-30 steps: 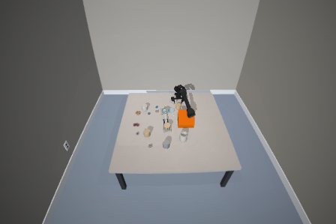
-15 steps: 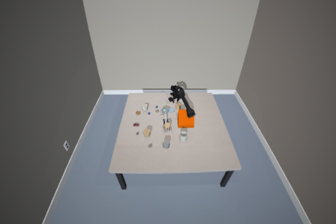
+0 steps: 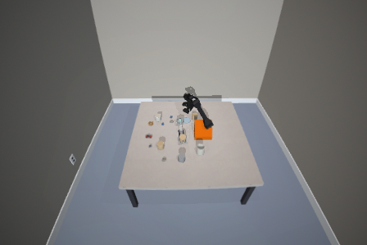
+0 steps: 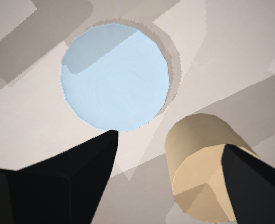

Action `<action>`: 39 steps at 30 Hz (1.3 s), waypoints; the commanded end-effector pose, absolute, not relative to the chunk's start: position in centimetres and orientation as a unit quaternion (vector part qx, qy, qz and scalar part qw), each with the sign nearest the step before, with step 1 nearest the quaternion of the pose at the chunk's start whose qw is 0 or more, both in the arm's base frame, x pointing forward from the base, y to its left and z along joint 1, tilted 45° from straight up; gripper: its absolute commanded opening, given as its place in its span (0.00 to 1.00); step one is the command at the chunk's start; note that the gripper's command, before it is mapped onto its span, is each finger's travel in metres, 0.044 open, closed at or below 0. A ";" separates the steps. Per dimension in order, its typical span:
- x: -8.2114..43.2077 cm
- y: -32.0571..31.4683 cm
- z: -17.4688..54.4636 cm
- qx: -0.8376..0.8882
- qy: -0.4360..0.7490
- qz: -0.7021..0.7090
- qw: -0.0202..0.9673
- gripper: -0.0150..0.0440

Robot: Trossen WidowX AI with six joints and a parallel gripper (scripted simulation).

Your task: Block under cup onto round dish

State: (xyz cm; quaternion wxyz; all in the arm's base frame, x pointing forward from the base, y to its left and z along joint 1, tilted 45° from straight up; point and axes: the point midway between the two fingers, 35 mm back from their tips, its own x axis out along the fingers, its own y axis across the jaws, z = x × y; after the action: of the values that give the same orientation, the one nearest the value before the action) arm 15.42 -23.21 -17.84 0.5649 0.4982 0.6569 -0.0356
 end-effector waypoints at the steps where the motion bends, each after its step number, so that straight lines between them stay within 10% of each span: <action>1: 16.4 -23.3 -16.9 0.459 0.654 0.009 0.601 0.69; 39: 24.4 -20.4 -10.0 0.016 0.493 0.420 0.762 0.69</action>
State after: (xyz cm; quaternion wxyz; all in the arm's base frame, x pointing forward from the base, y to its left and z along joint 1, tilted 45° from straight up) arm 23.70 -20.54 -10.87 0.7569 0.0554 0.5172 0.3956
